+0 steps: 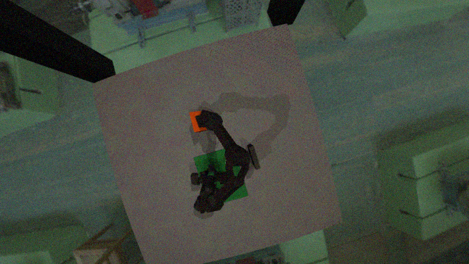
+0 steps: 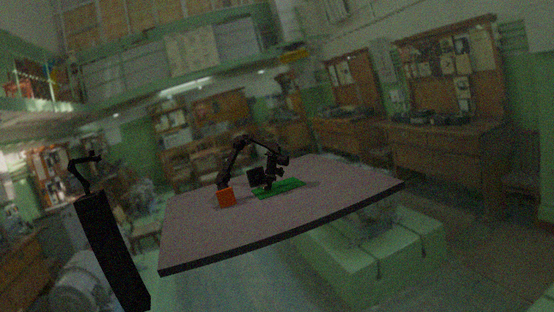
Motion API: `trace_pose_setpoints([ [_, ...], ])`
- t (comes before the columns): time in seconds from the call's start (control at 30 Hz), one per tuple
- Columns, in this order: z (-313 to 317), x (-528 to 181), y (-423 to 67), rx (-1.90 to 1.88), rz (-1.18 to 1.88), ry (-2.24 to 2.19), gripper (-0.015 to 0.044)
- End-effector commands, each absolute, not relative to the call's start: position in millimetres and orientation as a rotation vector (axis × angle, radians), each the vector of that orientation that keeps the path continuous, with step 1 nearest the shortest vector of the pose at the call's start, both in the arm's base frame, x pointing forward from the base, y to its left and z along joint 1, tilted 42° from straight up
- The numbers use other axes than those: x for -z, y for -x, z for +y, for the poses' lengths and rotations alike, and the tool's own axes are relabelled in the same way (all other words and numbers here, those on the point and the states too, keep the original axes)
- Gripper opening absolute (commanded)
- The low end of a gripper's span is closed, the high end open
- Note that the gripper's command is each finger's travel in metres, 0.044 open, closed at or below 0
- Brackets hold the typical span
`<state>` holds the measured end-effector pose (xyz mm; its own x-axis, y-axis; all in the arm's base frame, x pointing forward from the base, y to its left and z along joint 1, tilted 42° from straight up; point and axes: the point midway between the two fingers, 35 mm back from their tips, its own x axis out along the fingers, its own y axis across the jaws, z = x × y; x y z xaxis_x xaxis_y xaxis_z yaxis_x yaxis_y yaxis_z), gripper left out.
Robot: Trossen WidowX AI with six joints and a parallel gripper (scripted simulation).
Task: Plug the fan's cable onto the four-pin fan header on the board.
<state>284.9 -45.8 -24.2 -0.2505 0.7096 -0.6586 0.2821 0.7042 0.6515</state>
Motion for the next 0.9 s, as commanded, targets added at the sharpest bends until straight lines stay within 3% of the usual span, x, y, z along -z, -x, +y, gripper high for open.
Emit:
trace_pose_setpoints([
  [0.0, -55, 15, -286, -0.495, 1.826, -0.768, 0.0],
  [0.63, -89, -26, -278, -0.489, 1.829, -0.776, 0.0],
  [0.87, -80, -36, -276, -0.286, 1.749, -0.904, 0.0],
])
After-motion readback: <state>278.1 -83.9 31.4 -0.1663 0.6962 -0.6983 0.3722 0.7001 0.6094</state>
